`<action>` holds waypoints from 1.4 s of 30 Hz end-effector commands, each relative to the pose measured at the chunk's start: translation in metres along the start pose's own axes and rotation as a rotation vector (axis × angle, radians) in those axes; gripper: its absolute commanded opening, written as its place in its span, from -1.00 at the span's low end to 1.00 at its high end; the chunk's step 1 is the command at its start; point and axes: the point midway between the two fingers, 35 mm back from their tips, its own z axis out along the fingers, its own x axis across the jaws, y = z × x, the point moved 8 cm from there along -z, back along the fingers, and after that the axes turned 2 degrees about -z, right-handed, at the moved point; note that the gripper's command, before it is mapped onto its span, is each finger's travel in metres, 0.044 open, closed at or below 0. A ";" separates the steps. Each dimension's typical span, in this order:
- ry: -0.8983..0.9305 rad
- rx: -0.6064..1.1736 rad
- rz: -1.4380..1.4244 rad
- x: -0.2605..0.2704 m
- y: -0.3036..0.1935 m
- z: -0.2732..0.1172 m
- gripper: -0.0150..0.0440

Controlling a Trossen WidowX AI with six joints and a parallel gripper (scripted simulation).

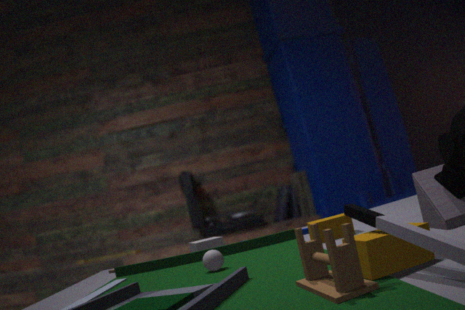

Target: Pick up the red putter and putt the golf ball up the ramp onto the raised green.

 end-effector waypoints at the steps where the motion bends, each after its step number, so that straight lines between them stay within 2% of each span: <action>1: -0.007 0.001 -0.004 0.000 0.000 0.001 0.95; 2: -0.026 0.005 -0.017 0.000 0.001 0.003 1.00; 11: -0.317 -0.052 -0.254 0.006 0.023 0.042 1.00; 18: -0.416 -0.288 -0.501 0.036 0.035 0.084 1.00; 23: -0.338 -0.520 -0.623 0.074 0.032 0.108 1.00; 31: -0.187 -0.712 -0.670 0.111 0.020 0.121 1.00; 42: 0.197 -0.982 -0.620 0.172 -0.016 0.126 1.00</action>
